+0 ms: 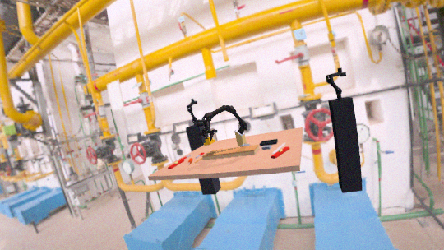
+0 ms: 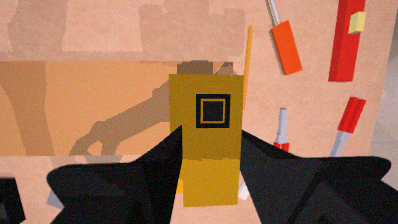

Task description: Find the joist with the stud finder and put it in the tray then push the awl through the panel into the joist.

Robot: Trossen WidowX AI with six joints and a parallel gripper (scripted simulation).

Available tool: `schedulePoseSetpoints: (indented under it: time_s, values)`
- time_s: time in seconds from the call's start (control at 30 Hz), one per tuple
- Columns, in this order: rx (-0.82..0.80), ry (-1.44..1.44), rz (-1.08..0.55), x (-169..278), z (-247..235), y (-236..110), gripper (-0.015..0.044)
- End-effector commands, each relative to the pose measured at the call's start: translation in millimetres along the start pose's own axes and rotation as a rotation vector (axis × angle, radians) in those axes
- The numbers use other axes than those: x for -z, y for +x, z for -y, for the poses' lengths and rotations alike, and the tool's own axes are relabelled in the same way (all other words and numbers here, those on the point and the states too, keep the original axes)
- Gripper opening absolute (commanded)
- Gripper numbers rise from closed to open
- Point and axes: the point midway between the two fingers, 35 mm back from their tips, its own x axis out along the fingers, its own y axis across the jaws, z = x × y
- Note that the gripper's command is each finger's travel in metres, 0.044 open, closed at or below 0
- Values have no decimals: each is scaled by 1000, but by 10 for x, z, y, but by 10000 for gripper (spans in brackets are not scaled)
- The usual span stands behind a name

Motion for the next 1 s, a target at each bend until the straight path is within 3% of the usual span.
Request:
schedulePoseSetpoints:
  time_s: [0.0, 0.5, 0.97]
  values:
    - [13, -40, 9, -98, -99, -64, 0]
    - [20, -280, -25, -426, -1164, 24, 0]
    - [1, -510, -44, -448, -2215, 121, 0]
